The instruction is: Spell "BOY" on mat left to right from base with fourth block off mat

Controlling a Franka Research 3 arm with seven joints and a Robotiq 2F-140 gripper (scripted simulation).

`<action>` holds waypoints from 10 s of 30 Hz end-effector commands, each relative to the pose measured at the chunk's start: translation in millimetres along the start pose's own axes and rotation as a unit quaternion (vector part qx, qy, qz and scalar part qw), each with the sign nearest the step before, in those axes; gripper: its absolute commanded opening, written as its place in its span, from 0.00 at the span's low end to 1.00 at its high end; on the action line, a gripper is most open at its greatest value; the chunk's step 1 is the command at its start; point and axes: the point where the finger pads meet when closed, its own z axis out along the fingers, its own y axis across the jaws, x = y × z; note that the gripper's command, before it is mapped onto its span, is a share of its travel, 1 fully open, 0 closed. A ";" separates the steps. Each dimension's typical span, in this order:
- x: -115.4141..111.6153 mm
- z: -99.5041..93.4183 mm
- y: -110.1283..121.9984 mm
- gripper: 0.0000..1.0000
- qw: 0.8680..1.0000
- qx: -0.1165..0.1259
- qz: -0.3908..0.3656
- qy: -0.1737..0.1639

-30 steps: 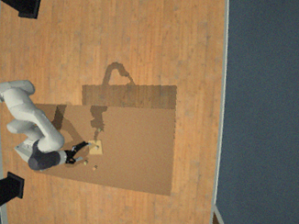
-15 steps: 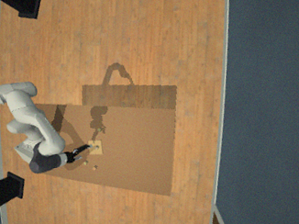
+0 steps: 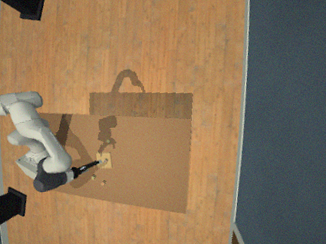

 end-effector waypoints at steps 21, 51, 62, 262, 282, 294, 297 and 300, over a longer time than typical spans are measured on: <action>-3.3 14.5 -8.2 1.00 0.974 -0.026 0.224 0.037; -6.8 30.8 -14.4 1.00 0.891 -0.049 0.440 0.095; -7.8 35.3 -14.6 1.00 0.851 -0.055 0.509 0.119; -168.0 101.4 -150.0 1.00 0.755 -0.062 0.630 0.171; -168.0 101.4 -150.0 1.00 0.755 -0.062 0.630 0.171; -168.0 101.4 -150.0 1.00 0.755 -0.062 0.630 0.171; -168.0 101.4 -150.0 1.00 0.755 -0.062 0.630 0.171; -168.0 101.4 -150.0 1.00 0.755 -0.062 0.630 0.171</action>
